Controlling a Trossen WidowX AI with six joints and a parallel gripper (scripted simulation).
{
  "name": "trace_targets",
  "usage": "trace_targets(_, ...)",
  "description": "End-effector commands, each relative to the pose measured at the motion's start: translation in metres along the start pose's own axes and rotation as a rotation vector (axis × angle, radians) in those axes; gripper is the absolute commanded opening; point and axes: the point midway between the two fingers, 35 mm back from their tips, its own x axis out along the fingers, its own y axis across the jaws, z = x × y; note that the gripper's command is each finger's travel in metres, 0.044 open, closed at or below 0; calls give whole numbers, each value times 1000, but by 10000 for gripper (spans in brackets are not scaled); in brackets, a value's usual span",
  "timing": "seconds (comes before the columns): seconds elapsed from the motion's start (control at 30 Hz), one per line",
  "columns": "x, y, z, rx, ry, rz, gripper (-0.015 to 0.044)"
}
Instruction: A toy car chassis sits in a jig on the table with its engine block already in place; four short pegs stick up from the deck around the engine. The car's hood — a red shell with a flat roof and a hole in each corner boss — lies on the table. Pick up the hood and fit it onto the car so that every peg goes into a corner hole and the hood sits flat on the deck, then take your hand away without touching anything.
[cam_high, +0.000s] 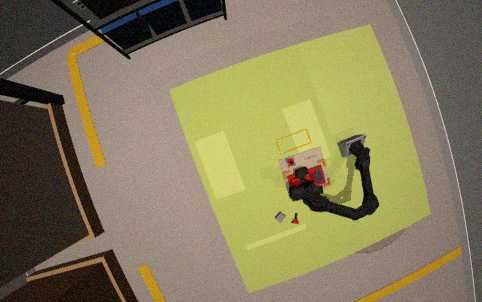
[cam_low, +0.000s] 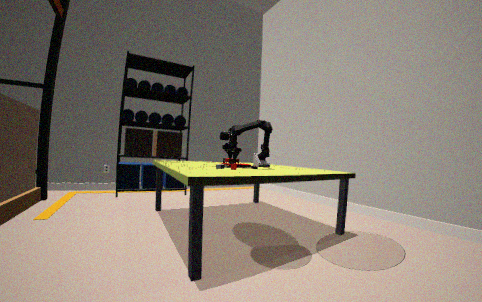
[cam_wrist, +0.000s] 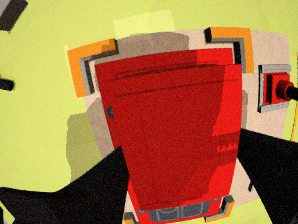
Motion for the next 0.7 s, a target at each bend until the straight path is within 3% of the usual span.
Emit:
trace_targets(0.0, 4, 0, -1, 4, 3, 2, 0)
trace_targets(0.67, 12, 0, 0, 0, 4, 3, 0)
